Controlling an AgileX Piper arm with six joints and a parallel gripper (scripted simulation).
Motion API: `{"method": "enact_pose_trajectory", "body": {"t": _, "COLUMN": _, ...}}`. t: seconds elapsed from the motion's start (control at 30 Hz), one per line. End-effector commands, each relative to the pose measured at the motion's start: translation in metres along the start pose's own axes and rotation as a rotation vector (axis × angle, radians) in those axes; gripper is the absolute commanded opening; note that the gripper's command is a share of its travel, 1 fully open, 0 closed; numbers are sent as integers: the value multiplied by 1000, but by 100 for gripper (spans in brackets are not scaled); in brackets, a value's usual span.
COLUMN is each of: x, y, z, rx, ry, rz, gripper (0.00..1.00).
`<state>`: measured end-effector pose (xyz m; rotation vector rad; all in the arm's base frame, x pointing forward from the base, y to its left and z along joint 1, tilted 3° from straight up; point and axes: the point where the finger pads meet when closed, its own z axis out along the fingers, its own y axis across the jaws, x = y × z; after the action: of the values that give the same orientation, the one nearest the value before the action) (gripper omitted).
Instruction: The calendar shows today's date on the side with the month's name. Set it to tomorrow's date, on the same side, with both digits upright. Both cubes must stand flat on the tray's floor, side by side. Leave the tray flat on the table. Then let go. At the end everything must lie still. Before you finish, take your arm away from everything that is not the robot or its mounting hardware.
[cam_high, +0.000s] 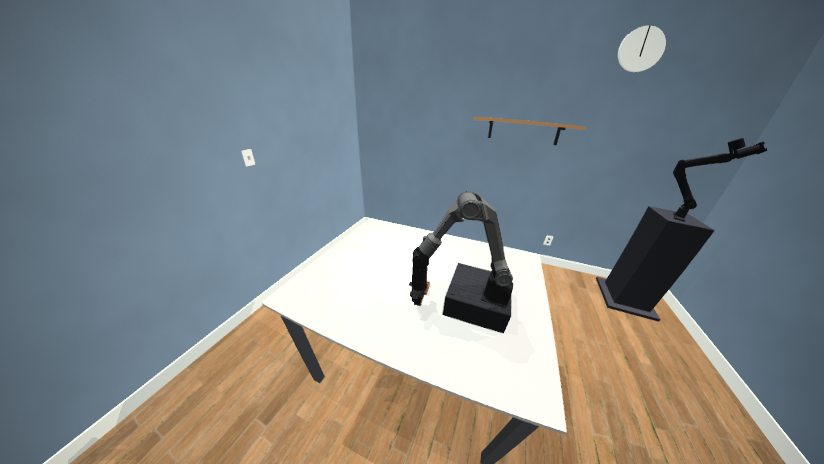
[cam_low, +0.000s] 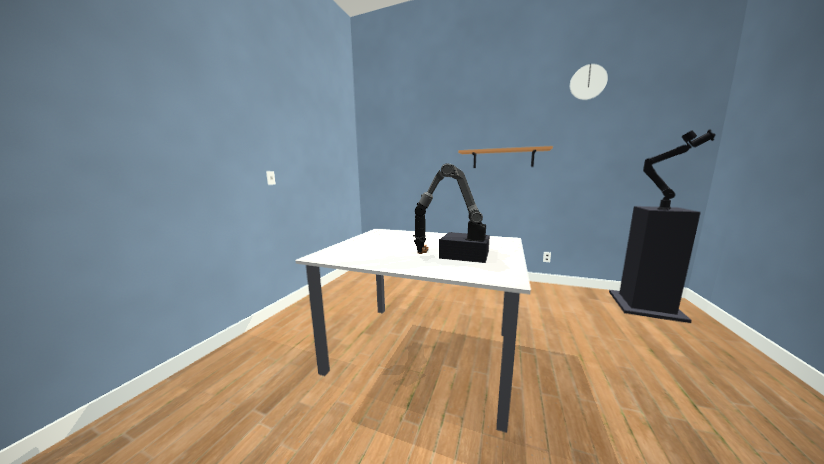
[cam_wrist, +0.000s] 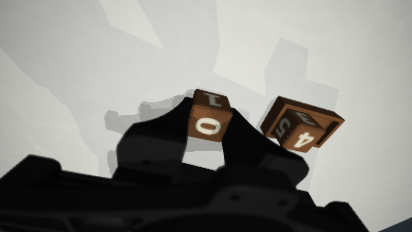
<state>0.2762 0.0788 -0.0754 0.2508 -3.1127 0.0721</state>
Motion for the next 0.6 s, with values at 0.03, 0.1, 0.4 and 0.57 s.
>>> {"method": "enact_pose_trajectory", "body": {"t": 0.03, "x": 1, "y": 0, "z": 10, "rx": 1, "ry": 1, "rz": 1, "gripper": 34}}
{"method": "enact_pose_trajectory", "body": {"t": 0.1, "x": 0, "y": 0, "z": 13, "rx": 1, "ry": 1, "rz": 1, "gripper": 34}}
{"method": "enact_pose_trajectory", "body": {"t": 0.4, "x": 0, "y": 0, "z": 14, "rx": 1, "ry": -2, "rz": 0, "gripper": 34}}
{"method": "enact_pose_trajectory", "body": {"t": 0.57, "x": 0, "y": 0, "z": 14, "rx": 1, "ry": -2, "rz": 0, "gripper": 34}}
